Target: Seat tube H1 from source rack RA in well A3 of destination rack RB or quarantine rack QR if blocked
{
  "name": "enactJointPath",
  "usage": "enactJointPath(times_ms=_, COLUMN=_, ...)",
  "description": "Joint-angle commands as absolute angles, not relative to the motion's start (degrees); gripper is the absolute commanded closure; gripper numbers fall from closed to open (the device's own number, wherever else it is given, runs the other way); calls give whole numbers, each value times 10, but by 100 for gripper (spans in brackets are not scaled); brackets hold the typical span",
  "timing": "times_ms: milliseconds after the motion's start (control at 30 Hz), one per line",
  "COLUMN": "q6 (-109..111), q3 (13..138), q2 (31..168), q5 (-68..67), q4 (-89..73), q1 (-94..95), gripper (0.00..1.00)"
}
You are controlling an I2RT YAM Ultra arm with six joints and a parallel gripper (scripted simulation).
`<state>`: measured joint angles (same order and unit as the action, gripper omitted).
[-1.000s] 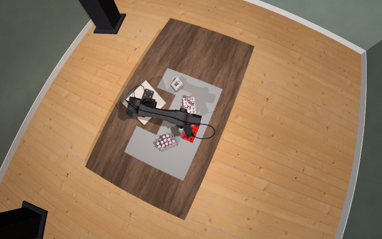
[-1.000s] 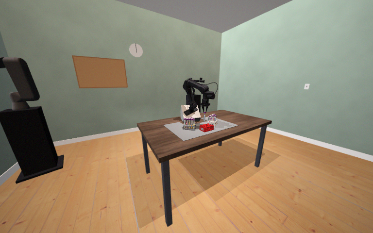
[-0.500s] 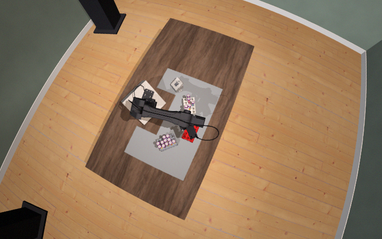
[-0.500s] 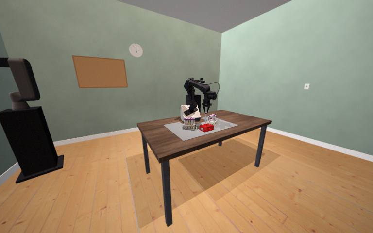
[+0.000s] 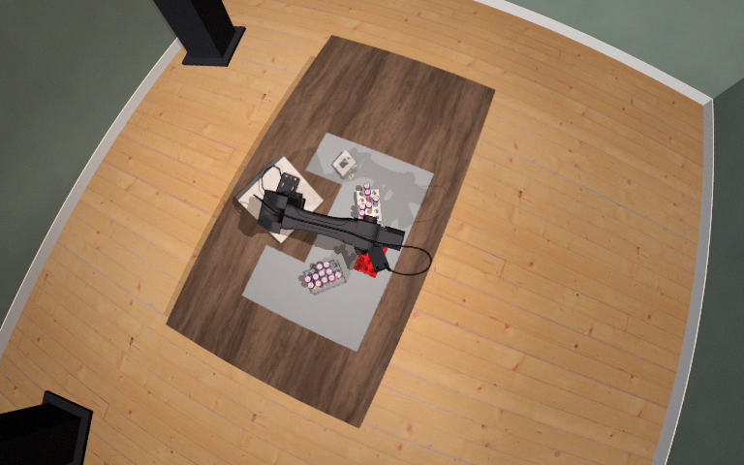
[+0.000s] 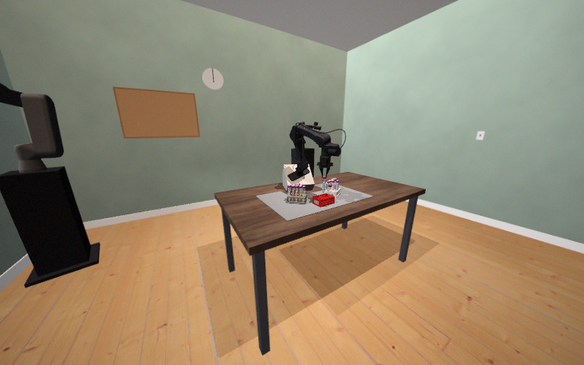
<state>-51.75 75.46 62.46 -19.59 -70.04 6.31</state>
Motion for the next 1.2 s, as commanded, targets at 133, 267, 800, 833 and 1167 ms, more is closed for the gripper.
enactJointPath(times_ms=133, q6=-513, q3=767, q2=619, q5=-196, q4=-702, q1=63, gripper=100)
enactJointPath(times_ms=267, q6=-513, q3=767, q2=619, q5=-196, q4=-702, q1=63, gripper=100)
enactJointPath(times_ms=800, q6=-508, q3=783, q2=629, q5=-194, q4=-707, q1=56, gripper=100)
enactJointPath(times_ms=833, q6=-507, q3=784, q2=633, q5=-195, q4=-703, q1=55, gripper=100)
enactJointPath(times_ms=1167, q6=-504, q3=796, q2=631, q5=-193, q4=-705, q1=52, gripper=100)
